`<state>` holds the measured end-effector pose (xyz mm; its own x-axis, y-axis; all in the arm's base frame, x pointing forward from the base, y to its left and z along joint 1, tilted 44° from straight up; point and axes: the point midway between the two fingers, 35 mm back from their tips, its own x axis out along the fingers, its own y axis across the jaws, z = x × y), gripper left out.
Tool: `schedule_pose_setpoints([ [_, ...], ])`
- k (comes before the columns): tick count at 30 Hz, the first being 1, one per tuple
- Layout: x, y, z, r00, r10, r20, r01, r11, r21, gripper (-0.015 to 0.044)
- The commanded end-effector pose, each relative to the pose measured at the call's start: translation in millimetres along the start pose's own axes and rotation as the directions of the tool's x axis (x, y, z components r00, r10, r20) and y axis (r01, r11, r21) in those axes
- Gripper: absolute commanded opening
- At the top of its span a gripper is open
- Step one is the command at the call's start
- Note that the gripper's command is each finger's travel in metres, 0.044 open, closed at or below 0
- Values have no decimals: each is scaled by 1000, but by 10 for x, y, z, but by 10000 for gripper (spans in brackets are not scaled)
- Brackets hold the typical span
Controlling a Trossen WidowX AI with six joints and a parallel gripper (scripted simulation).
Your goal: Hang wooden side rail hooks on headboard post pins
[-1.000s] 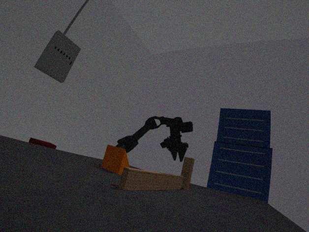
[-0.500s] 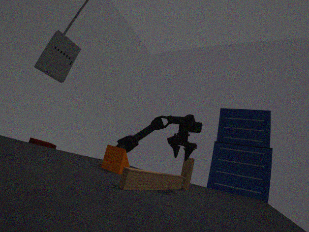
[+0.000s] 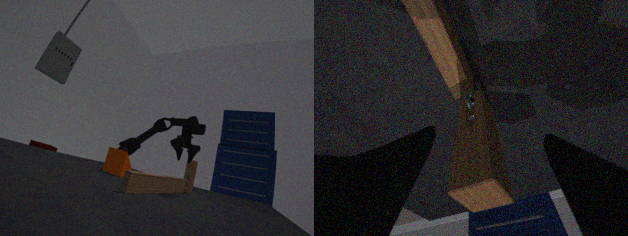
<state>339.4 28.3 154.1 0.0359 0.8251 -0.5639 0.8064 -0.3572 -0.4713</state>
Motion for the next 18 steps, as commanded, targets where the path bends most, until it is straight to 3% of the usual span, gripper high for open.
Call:
schedule_pose_setpoints([
  [1,-1,13,19,1000,3,9,-3,1000,-12,440],
  [9,43,551,635,979,90,180,-13,921,-390,440],
  [18,120,574,663,979,92,184,-12,917,-398,440],
])
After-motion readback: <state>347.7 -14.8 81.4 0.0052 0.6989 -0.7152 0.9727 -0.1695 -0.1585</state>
